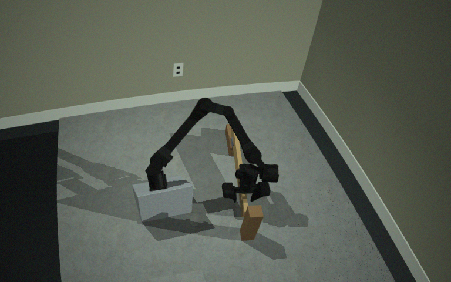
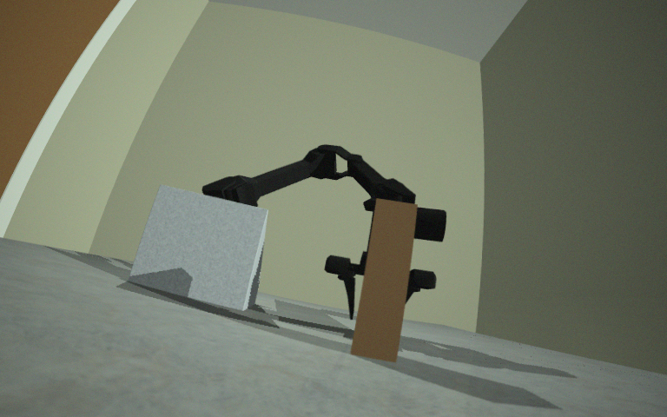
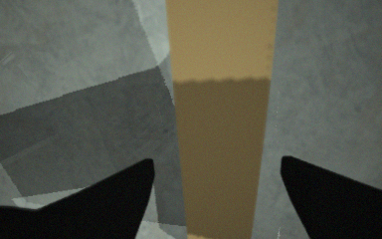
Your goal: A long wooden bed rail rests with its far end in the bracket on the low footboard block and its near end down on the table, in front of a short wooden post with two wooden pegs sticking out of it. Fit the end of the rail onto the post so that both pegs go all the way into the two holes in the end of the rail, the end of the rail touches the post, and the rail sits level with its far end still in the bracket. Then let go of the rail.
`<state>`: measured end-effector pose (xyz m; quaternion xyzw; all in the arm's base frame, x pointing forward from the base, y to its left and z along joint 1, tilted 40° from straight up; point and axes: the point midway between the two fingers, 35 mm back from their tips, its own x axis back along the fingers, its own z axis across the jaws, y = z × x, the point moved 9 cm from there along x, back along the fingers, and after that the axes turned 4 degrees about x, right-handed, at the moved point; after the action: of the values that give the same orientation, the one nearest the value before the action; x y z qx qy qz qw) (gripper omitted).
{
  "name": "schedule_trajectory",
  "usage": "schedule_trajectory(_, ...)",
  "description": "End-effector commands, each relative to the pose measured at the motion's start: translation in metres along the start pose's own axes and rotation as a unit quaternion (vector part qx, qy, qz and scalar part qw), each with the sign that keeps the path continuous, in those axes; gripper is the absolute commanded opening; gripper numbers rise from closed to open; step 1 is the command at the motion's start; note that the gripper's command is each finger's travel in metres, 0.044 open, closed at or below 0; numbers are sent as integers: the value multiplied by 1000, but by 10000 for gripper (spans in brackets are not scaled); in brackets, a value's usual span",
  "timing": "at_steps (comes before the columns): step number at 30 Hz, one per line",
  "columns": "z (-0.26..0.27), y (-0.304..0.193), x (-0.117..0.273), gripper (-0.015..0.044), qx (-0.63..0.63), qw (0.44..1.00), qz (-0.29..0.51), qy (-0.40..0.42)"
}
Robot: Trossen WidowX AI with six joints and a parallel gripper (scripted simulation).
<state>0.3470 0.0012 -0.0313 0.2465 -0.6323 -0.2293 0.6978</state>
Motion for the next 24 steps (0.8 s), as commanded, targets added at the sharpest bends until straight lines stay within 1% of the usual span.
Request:
schedule_trajectory(1, 2, 0, -2, 230, -4, 1000, -2, 2)
schedule_trajectory(7, 2, 0, -2, 72, -4, 1000, -2, 2)
schedule_trajectory(14, 2, 0, -2, 26, -4, 1000, -2, 2)
schedule_trajectory(15, 2, 0, -2, 0, -4, 1000, -2, 2)
schedule_trajectory(24, 2, 0, -2, 0, -4, 1000, -2, 2)
